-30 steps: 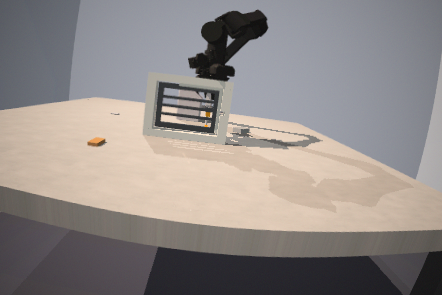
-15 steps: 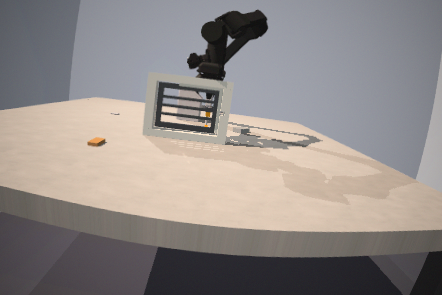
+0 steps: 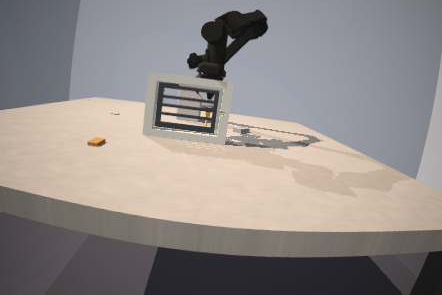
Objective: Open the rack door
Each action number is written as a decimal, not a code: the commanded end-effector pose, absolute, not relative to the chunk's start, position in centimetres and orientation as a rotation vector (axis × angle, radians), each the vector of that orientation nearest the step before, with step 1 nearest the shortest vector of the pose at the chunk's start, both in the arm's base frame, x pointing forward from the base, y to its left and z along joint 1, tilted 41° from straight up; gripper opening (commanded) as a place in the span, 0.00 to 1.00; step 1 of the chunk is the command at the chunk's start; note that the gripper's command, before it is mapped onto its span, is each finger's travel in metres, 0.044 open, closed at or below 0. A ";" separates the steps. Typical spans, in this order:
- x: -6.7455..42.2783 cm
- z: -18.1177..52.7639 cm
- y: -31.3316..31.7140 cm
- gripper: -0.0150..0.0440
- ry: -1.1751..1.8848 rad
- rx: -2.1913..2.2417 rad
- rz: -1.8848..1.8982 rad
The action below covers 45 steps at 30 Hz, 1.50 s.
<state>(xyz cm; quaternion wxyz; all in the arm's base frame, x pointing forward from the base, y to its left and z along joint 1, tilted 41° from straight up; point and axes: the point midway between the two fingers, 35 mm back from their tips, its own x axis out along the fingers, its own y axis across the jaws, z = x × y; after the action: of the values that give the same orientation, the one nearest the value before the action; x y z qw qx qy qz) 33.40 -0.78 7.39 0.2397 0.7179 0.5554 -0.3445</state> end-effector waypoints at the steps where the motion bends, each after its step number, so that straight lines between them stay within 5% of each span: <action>1: 33.4 7.3 -0.8 0.32 1.520 1.966 -0.948; 45: 29.0 5.4 -2.1 0.28 1.572 1.485 -0.371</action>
<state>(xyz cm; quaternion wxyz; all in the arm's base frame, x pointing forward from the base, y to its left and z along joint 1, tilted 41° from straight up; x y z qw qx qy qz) 29.19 -1.96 5.55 0.4267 0.6201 0.6347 -0.1744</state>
